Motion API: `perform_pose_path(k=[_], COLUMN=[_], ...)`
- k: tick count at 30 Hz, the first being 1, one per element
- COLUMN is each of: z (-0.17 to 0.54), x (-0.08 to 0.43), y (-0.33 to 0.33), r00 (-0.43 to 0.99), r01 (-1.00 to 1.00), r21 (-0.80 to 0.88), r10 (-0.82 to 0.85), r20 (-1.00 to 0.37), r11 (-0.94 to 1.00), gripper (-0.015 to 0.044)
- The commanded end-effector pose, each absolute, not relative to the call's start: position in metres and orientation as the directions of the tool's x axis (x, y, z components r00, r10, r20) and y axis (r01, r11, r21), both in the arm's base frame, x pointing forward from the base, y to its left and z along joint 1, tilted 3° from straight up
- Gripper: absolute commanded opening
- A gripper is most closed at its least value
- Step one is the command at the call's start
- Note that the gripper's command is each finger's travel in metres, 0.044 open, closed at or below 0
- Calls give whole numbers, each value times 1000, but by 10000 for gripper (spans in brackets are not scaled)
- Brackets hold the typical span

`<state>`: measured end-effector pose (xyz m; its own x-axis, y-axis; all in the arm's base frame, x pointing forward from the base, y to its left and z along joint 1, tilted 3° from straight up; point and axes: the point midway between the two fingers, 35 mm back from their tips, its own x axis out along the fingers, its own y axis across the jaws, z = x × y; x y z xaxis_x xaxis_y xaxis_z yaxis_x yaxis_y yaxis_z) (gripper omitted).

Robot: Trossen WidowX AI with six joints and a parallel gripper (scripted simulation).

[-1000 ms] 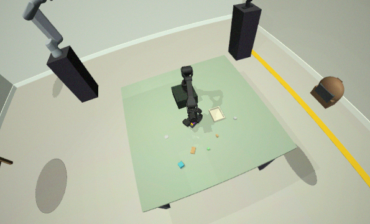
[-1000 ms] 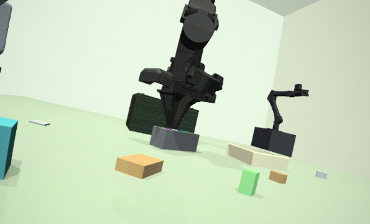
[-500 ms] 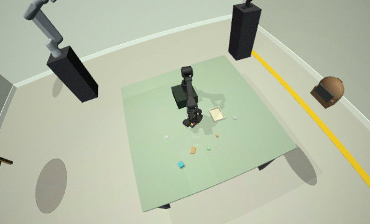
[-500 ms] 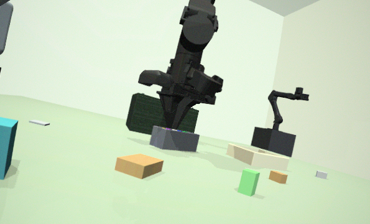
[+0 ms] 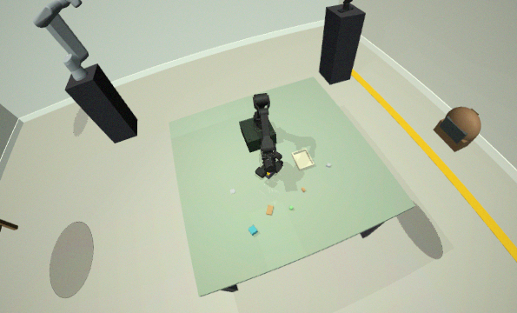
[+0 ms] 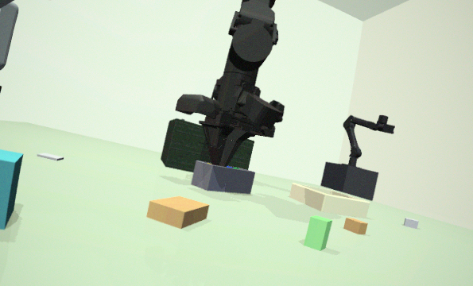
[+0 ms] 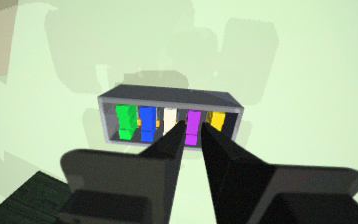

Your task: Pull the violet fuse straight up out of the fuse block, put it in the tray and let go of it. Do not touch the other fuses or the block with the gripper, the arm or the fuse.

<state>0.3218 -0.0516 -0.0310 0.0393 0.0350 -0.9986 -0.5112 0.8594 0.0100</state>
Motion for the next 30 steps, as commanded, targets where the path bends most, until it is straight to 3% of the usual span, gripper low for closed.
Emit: perform_pose_path(k=[1, 12, 30], z=[-32, -31, -25], x=[322, 322, 322], y=[-51, -52, -52], r00=[37, 39, 38], r01=[-509, -511, -511], r21=[16, 10, 11], r10=[40, 35, 36], r20=[-999, -999, -999], r11=[861, 860, 860], gripper=[64, 0, 0])
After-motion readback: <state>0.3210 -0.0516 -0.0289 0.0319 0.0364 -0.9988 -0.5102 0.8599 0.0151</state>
